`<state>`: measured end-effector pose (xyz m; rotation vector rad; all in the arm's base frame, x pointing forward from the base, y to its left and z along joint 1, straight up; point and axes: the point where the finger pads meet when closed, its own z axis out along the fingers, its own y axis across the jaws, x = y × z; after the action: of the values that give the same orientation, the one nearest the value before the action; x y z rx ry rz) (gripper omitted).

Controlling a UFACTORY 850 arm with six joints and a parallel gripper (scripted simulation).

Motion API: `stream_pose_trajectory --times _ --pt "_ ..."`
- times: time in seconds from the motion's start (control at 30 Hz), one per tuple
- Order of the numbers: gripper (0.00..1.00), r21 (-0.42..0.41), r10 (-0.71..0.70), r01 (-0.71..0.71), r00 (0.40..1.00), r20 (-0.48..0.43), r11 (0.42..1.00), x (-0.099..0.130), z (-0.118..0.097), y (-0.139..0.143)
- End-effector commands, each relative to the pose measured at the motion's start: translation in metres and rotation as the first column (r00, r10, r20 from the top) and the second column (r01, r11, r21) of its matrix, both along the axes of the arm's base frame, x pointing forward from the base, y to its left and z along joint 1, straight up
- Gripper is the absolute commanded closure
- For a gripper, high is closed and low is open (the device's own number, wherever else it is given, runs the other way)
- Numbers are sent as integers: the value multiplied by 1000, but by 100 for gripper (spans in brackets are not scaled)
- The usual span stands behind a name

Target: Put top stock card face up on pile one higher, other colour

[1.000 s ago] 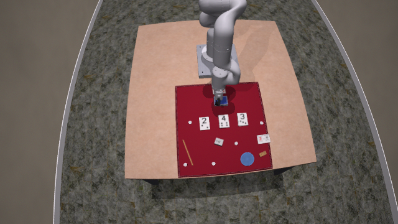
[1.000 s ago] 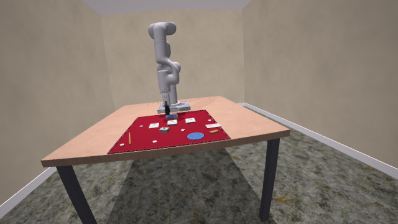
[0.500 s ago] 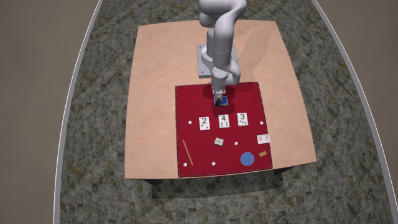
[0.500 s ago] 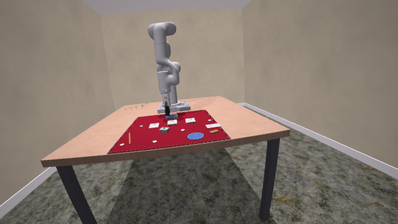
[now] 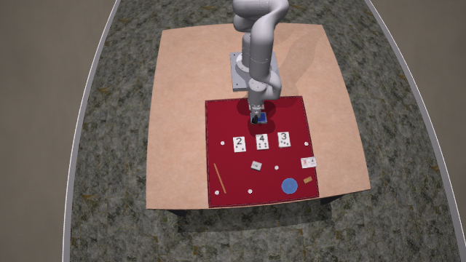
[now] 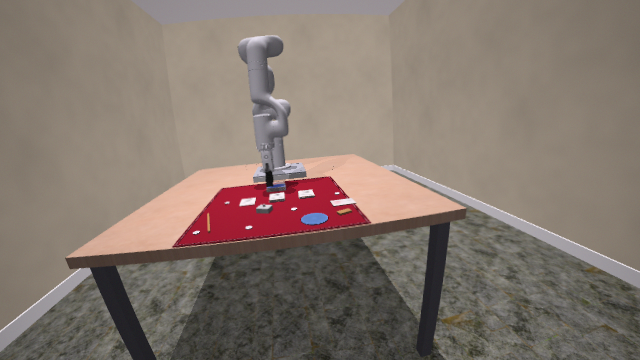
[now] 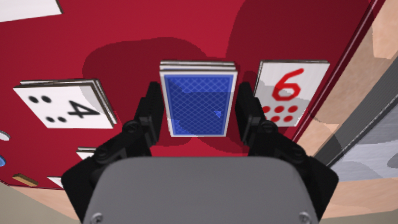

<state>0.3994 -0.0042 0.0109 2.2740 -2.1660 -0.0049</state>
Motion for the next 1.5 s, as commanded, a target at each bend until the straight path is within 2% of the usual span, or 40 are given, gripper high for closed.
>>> stream_pose_trajectory --times 0.0,0.3,0.33,1.47 --pt "28 0 0 0 1000 1 1000 1 0 0" --pt "28 0 0 0 1000 1 1000 1 0 0" --pt "14 0 0 0 1000 1 1000 1 0 0" --pt "14 0 0 0 1000 1 1000 1 -4 0"
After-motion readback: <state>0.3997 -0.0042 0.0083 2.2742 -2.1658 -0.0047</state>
